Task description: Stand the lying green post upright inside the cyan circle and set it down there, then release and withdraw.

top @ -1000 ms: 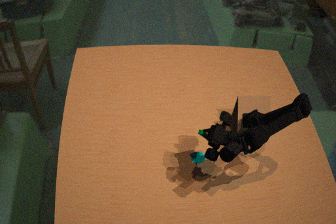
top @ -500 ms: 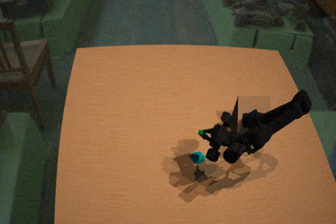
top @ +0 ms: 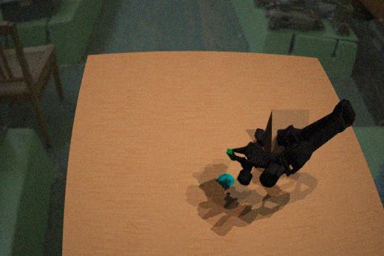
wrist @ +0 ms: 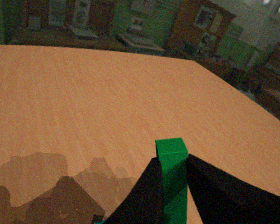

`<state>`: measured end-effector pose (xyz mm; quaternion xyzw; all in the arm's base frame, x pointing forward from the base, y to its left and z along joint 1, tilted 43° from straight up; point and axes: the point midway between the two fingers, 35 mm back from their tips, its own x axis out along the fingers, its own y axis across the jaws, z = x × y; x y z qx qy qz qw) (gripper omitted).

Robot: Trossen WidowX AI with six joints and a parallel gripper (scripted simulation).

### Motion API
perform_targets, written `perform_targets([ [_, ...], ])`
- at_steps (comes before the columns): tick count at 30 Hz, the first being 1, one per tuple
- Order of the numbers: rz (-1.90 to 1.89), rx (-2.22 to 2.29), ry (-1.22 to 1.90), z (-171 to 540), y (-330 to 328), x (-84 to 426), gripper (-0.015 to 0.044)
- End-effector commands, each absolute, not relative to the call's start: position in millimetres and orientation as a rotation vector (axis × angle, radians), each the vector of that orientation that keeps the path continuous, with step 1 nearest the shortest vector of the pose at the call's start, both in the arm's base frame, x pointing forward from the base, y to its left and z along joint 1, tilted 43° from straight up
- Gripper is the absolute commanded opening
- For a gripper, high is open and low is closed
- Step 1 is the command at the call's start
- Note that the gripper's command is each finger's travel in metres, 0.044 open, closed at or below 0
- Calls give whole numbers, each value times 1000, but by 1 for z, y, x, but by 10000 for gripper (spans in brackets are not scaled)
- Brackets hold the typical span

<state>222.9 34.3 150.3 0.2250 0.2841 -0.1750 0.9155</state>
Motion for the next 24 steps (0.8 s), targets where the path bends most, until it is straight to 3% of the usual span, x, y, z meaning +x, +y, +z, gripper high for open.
perform_targets([
  [1,-365,475,563,149,34,222,23],
  [24,-365,579,411,158,35,219,23],
])
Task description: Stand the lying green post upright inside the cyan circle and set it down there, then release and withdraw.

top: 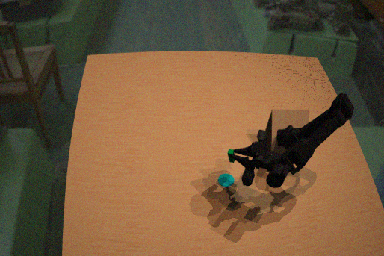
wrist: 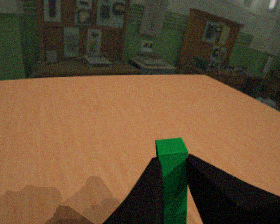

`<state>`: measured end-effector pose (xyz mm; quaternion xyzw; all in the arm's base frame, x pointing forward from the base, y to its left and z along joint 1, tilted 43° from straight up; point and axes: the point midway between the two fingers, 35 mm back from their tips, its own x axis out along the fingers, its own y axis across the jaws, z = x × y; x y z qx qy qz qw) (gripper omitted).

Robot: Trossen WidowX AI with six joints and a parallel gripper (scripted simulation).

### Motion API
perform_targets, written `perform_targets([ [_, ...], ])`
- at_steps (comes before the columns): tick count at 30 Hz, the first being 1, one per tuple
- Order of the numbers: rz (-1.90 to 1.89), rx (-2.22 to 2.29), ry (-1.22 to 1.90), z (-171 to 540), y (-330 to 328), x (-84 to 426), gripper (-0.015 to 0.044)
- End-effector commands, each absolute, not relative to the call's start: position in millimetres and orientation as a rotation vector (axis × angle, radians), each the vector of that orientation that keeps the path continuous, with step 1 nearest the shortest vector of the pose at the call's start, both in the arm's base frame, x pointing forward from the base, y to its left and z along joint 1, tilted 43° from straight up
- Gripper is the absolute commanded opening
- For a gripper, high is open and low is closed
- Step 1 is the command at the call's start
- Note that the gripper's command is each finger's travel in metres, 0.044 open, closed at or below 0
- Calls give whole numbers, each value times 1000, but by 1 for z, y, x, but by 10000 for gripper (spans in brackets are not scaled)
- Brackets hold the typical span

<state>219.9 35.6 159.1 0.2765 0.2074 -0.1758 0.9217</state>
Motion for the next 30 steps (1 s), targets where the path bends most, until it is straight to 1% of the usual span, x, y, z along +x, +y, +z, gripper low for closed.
perform_targets([
  [1,-365,584,405,158,35,219,23],
  [30,-352,744,225,167,35,212,23],
])
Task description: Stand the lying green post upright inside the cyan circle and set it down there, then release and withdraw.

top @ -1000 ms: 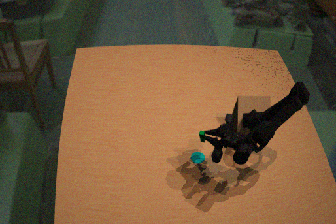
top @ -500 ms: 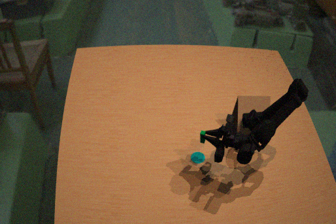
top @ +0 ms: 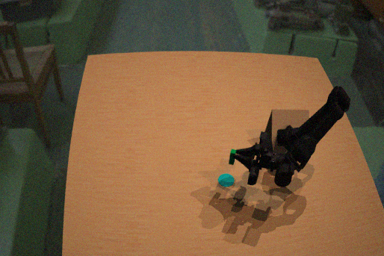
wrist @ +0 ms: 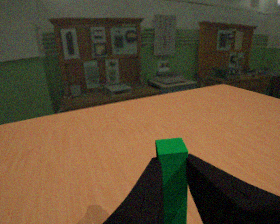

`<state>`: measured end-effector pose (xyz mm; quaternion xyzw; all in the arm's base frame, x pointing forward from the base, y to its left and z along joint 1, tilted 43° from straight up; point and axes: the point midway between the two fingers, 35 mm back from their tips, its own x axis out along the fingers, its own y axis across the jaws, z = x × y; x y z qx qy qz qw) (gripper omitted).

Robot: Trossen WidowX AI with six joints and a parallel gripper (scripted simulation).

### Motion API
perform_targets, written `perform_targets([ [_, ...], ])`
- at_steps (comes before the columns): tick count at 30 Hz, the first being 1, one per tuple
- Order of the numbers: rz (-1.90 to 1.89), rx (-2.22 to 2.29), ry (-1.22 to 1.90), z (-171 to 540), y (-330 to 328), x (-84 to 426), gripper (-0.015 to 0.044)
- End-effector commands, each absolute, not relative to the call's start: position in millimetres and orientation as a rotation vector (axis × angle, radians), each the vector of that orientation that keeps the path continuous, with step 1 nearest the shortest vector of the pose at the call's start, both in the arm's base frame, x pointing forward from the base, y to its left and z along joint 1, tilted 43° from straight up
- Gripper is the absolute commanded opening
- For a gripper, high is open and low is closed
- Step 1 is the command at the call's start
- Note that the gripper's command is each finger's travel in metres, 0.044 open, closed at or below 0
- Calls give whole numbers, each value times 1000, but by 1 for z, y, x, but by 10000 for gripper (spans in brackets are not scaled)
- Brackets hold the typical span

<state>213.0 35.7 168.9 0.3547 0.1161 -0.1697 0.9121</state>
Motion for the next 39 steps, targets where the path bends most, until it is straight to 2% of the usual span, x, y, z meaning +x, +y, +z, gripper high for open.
perform_targets([
  [1,-352,750,219,168,35,212,23],
  [23,-349,778,193,169,35,210,23],
  [39,-360,784,209,144,62,217,23],
])
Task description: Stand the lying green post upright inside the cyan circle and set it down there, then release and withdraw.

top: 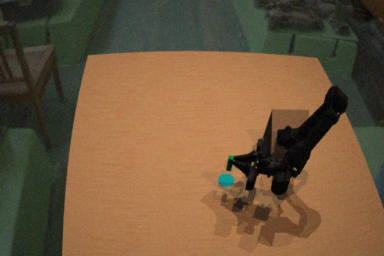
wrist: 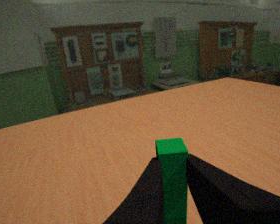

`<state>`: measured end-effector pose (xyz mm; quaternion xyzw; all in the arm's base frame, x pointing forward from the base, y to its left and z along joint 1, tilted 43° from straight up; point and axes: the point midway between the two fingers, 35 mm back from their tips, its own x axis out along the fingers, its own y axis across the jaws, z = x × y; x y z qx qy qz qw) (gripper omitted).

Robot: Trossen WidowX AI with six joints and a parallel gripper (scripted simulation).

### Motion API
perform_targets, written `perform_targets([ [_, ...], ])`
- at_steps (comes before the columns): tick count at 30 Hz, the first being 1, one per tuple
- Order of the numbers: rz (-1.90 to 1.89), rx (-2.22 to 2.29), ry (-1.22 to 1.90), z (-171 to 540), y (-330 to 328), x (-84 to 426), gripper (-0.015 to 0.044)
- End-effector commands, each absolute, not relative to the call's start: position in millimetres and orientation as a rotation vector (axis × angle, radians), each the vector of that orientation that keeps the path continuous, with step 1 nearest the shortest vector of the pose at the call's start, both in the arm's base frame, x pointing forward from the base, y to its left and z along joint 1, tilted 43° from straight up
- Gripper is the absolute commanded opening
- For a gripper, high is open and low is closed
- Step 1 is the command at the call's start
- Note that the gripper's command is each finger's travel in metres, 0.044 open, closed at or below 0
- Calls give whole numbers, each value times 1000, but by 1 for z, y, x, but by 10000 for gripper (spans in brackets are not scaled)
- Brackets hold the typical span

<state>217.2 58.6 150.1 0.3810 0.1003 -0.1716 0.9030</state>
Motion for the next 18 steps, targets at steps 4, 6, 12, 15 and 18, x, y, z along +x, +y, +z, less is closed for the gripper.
perform_targets([
  [4,-361,784,210,137,68,218,23],
  [6,-361,784,210,133,72,218,23],
  [12,-360,783,207,123,81,217,23],
  [15,-358,782,205,117,85,217,23],
  [18,-356,781,203,112,89,216,23],
])
